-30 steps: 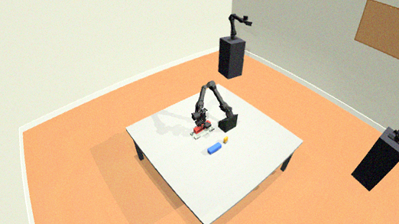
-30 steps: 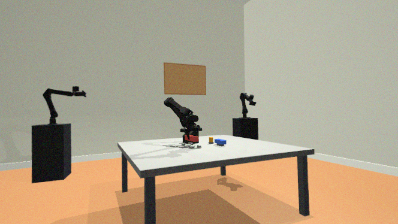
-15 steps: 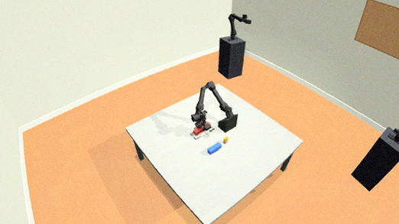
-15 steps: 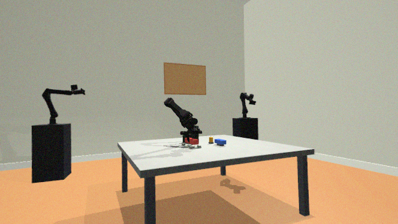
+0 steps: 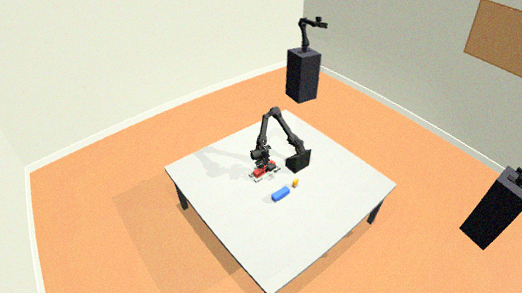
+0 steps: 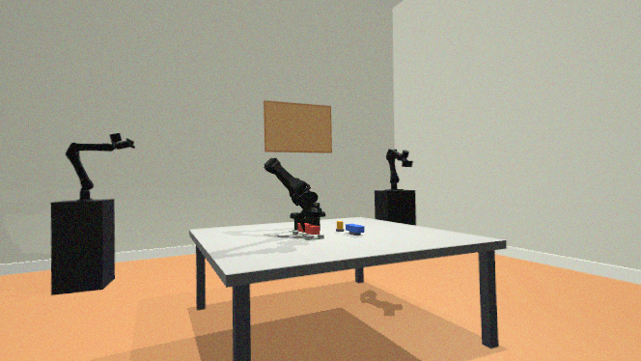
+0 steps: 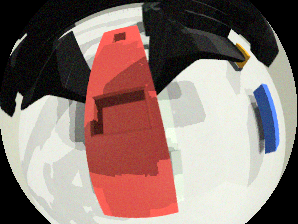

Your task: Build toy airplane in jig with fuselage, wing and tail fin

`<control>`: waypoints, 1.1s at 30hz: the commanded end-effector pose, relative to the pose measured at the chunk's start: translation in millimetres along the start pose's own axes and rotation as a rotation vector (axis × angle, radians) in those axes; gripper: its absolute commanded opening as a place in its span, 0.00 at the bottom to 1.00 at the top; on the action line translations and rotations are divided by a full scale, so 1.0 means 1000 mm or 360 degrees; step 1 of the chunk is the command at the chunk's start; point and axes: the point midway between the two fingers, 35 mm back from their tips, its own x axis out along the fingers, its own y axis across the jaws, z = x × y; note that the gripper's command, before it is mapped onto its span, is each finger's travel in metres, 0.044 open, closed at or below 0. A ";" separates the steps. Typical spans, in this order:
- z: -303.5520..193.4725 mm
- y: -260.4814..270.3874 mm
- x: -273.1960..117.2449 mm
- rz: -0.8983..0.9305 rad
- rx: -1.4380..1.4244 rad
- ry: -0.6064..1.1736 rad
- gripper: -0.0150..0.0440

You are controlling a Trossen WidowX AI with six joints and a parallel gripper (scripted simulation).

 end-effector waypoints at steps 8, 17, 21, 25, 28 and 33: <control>0.000 0.000 0.000 0.0000 0.0002 -0.0001 0.62; 0.000 0.000 0.000 0.0000 0.0002 -0.0001 1.00; 0.000 0.000 0.000 0.0000 0.0002 -0.0001 1.00; 0.001 0.000 -0.003 0.0001 0.0002 -0.0001 1.00; 0.006 0.002 -0.043 0.0012 -0.0003 -0.0005 1.00; 0.000 0.001 -0.107 0.0001 -0.0010 -0.0005 1.00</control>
